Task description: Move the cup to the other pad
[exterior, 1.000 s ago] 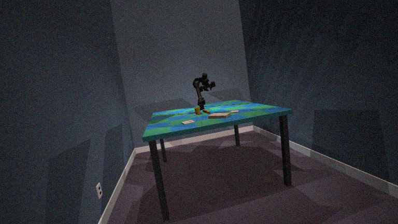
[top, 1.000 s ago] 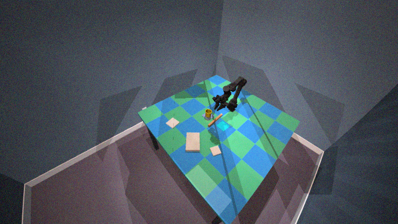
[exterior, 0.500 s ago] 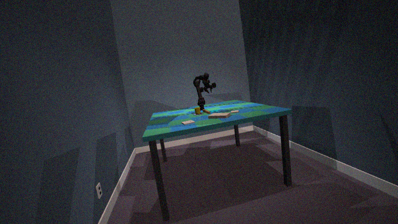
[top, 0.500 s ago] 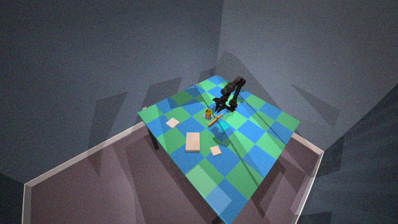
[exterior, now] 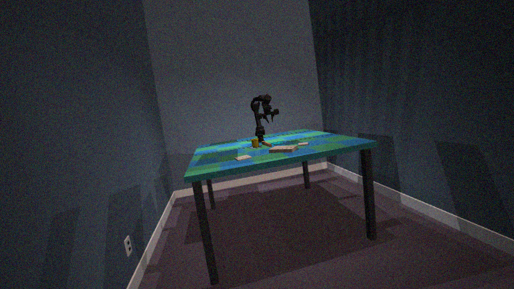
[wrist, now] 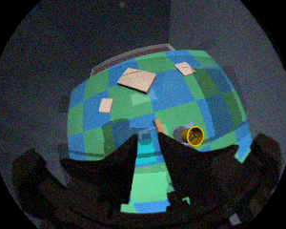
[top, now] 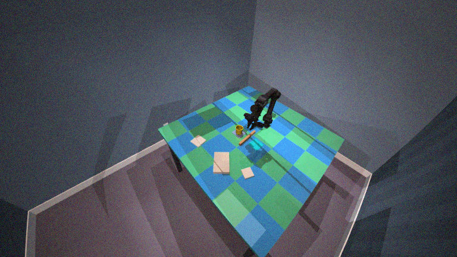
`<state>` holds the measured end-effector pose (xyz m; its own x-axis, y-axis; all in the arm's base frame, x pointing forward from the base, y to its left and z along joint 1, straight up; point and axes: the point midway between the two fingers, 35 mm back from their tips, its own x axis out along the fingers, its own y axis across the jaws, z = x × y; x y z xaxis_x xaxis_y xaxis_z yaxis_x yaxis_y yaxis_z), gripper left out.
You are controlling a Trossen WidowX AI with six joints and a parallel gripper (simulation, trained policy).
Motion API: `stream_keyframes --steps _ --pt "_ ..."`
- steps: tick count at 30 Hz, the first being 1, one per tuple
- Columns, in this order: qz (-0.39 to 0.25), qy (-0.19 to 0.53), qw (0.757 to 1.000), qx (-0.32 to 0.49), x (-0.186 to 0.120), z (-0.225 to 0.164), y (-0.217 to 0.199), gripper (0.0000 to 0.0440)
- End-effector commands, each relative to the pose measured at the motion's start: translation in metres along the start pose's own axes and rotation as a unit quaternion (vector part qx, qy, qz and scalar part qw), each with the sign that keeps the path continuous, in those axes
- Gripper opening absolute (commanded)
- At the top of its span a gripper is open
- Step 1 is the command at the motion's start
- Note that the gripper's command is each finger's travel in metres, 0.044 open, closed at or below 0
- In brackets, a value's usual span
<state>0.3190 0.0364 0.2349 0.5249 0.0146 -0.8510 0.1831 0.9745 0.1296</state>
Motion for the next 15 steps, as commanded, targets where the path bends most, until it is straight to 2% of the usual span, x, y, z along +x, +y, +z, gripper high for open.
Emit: stream_keyframes --steps 1,15 --pt "-0.017 0.034 0.999 -0.005 0.003 -0.004 -0.005 0.0141" --pt "-0.060 0.138 0.988 -0.024 0.009 -0.018 -0.024 0.0122"
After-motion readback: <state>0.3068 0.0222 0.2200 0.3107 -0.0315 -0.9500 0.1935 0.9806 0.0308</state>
